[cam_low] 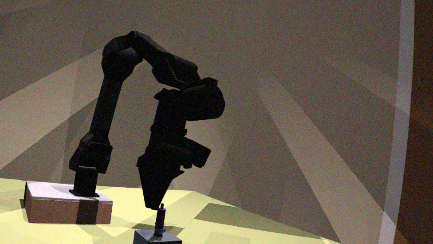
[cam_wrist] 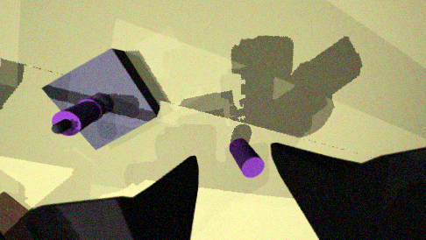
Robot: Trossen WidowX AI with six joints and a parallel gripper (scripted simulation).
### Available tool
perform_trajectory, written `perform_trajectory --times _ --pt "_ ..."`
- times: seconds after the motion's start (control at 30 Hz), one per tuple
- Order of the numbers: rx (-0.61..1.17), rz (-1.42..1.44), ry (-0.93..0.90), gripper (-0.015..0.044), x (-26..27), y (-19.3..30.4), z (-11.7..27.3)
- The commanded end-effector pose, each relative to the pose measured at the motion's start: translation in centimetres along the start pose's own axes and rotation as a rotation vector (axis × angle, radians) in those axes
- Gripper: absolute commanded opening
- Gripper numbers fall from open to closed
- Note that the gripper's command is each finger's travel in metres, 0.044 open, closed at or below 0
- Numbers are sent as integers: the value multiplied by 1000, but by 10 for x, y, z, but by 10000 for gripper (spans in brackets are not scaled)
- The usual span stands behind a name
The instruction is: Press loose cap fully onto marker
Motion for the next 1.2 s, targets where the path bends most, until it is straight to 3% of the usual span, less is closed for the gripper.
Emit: perform_trajectory --times 0.0,0.43,0.6,1.17 --pt "-43 217 -150 248 -58 44 -9" --pt "-76 290 -192 248 -72 60 -12" --pt "-76 290 -192 248 -65 58 -46" --pt "-76 290 -192 248 -61 57 -68"
Point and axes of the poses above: the point midway between the two fingers, 35 mm back from their tips, its own z axis back along the fingers, its own x axis across the jaws, y = z × x, the point moved 6 cm from there along z, back along the fingers, and after that the axes turned 15 degrees about -z, right-handed, at the moved point
